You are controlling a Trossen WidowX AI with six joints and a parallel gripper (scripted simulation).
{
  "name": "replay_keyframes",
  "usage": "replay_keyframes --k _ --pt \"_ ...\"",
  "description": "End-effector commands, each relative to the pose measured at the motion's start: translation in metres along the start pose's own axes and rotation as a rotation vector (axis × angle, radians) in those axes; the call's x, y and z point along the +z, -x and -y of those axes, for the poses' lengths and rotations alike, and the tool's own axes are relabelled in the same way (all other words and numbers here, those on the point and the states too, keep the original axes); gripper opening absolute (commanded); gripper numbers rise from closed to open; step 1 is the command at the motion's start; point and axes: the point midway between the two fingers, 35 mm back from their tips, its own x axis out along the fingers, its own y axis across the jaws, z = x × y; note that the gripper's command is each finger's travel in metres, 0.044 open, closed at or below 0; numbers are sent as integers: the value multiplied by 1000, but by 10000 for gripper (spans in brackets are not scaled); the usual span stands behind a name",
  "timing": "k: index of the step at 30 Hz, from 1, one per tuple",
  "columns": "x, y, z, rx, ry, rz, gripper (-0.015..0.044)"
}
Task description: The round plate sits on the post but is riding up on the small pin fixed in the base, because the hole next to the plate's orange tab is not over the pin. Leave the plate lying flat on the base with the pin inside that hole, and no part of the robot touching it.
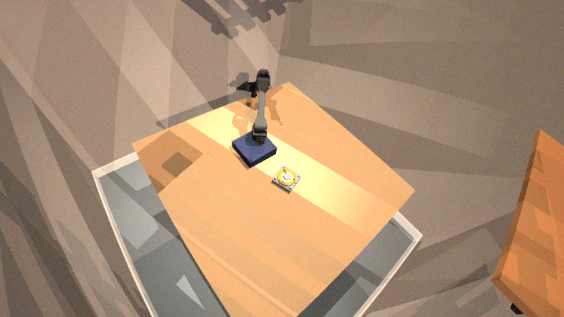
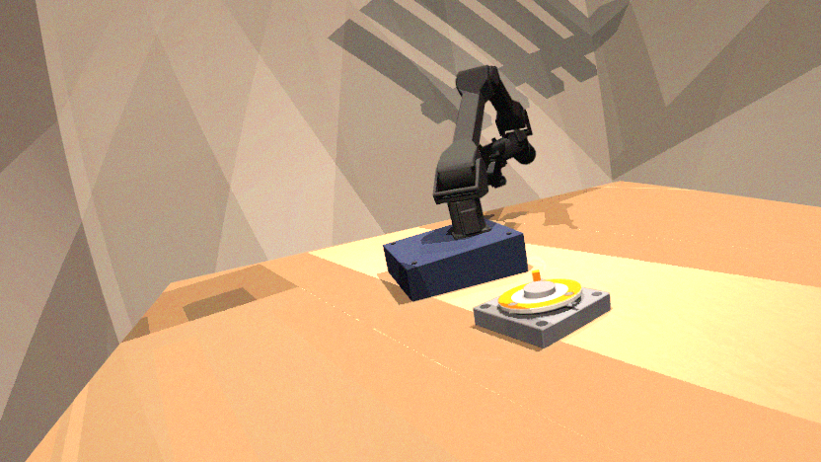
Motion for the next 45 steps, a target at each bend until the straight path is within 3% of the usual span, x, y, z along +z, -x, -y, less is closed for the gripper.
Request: replay_keyframes --k 1,8,10,15,24,31,38,45 --pt "1 3 -1 8 6 -1 374" --pt "33 125 -9 280 186 12 190" --pt "38 138 -8 310 202 18 137" --pt "82 228 9 528 293 81 6" --pt "172 337 73 828 349 255 0" --pt "245 383 139 987 318 419 0" --pt "316 397 216 1086 233 592 0" --pt "375 381 293 1119 111 741 0"
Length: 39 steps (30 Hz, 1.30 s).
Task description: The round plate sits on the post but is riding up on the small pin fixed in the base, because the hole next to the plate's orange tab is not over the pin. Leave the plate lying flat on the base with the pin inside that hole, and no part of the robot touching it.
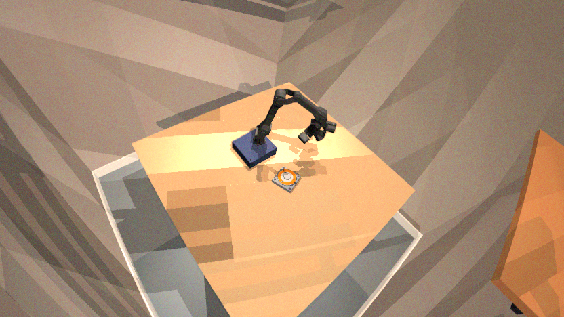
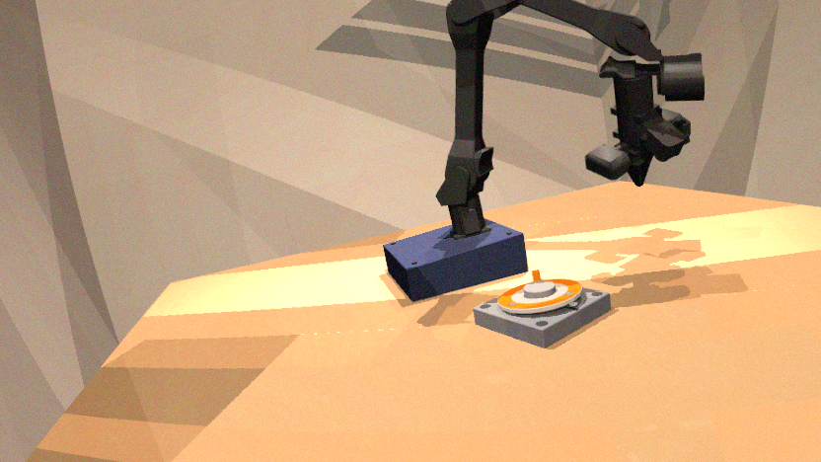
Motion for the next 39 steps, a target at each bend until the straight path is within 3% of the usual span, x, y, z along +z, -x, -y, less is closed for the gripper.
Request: replay_keyframes --k 1,9,19,39 --pt "22 19 45 -22 -15 95 0" --pt "43 53 148 -114 -76 262 0" --pt "19 76 263 -286 -182 361 0" --pt "33 33 283 -291 -185 361 0"
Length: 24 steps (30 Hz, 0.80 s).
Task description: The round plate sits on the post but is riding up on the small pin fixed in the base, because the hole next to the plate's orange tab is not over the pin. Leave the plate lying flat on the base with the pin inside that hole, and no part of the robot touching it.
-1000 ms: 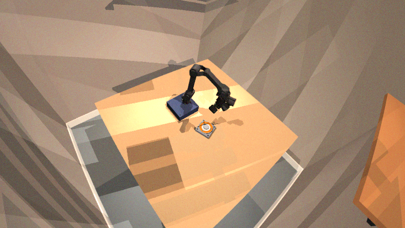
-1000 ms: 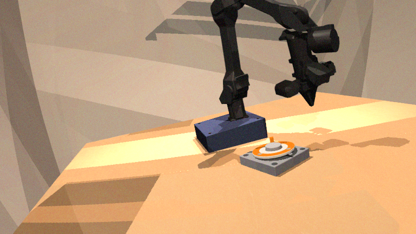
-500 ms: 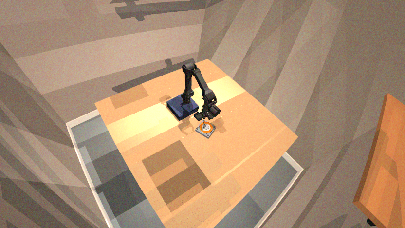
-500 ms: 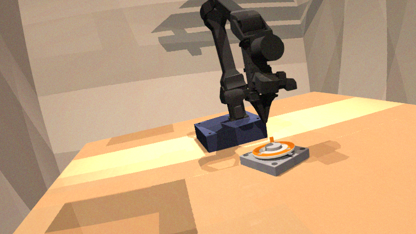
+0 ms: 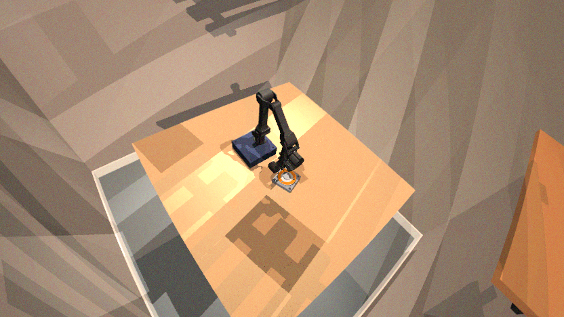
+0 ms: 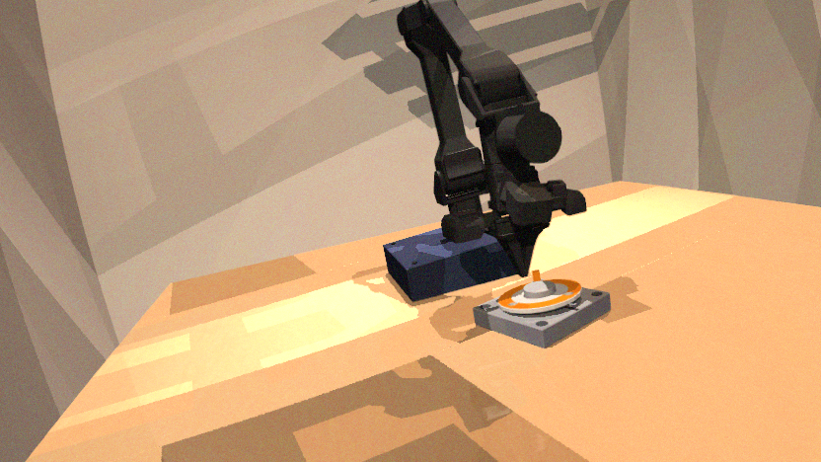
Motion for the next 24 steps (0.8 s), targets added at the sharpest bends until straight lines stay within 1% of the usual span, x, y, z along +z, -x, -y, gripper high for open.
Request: replay_keyframes --k 1,24 --pt "0 -2 -1 -5 4 -1 0" --pt "12 -3 -30 -2 4 0 0"
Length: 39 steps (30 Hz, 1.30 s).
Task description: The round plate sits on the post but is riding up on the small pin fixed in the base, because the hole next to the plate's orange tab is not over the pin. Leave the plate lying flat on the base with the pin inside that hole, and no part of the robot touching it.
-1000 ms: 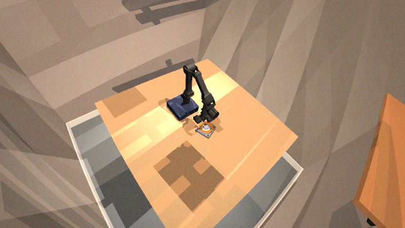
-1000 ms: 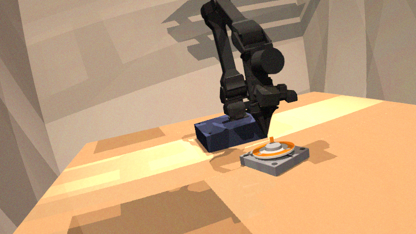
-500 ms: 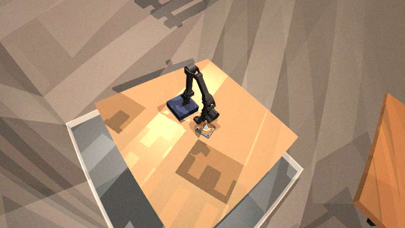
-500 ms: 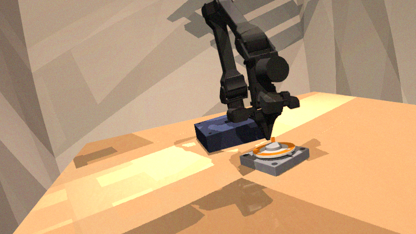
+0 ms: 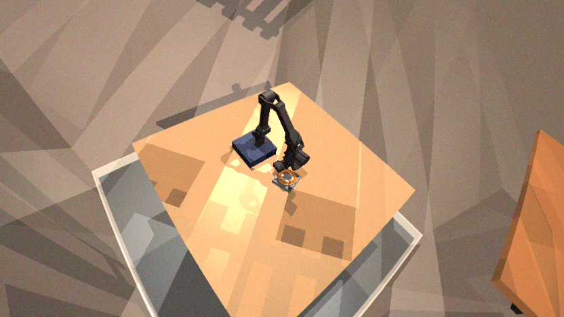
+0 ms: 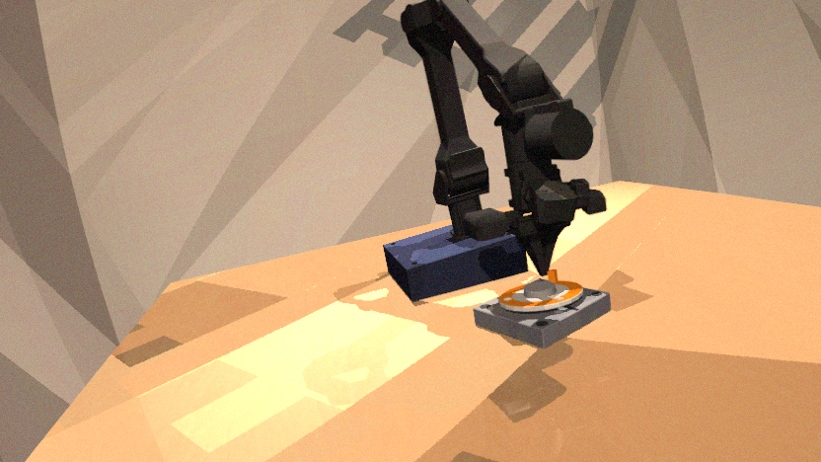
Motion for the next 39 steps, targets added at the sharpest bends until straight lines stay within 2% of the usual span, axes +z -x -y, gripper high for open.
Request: replay_keyframes --k 1,39 --pt "5 0 -5 4 -3 2 0" --pt "49 4 -23 6 -3 6 0"
